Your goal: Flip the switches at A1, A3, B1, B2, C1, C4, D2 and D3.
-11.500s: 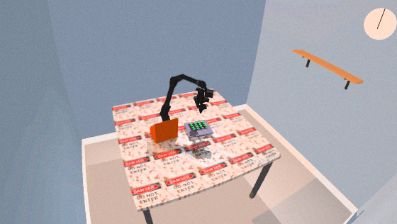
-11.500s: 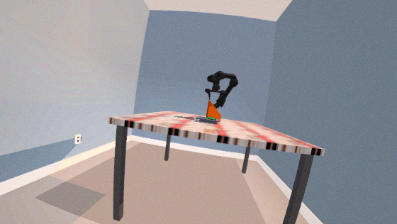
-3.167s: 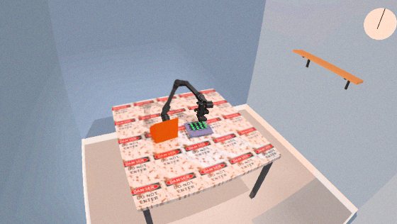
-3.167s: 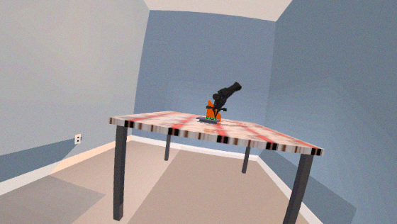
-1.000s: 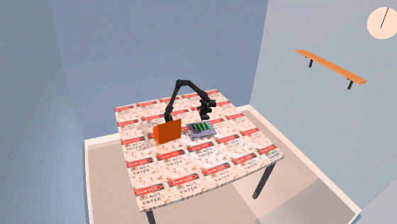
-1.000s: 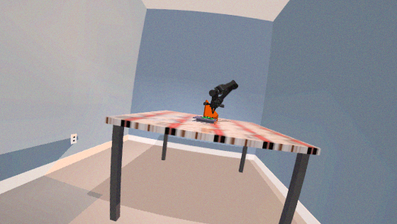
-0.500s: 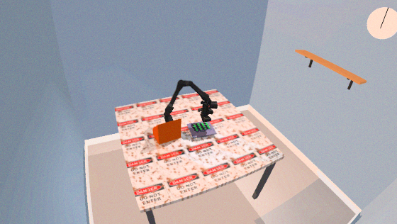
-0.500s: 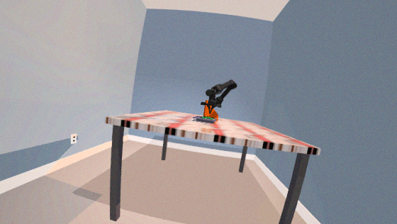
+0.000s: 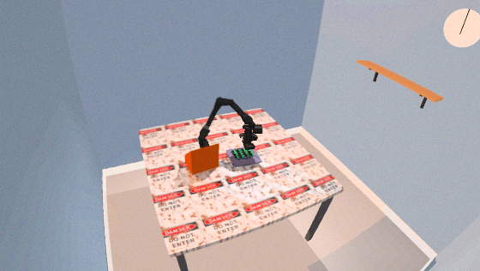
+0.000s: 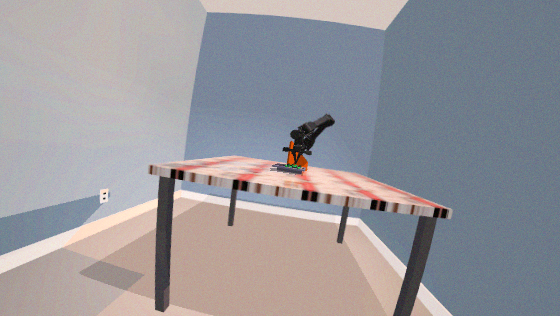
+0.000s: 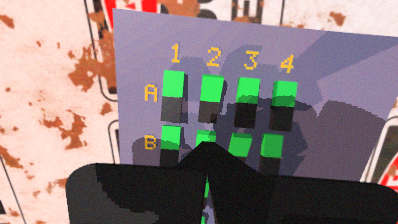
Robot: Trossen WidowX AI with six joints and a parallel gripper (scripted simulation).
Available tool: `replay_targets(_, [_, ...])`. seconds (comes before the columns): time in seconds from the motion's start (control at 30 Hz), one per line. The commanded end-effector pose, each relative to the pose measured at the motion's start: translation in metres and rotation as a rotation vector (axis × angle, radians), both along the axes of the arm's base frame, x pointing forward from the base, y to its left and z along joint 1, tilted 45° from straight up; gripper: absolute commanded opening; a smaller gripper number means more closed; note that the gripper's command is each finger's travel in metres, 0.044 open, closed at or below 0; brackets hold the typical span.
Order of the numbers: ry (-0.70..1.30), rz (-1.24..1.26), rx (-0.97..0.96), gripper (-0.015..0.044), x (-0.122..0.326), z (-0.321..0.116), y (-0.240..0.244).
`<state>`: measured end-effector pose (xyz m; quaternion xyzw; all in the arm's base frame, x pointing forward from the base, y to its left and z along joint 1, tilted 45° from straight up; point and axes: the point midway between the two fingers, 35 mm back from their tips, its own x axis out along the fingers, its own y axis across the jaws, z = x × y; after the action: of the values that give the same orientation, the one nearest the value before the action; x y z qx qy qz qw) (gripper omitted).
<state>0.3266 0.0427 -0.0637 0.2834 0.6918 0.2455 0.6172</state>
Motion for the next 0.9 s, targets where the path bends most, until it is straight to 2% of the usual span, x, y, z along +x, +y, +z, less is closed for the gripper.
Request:
replay_targets(0.0, [0.007, -0.004, 0.005, 0.0000, -0.0011, -0.0038, 0.0045])
replay_targets(0.87, [0.007, -0.004, 0.005, 0.0000, -0.0013, -0.0054, 0.0061])
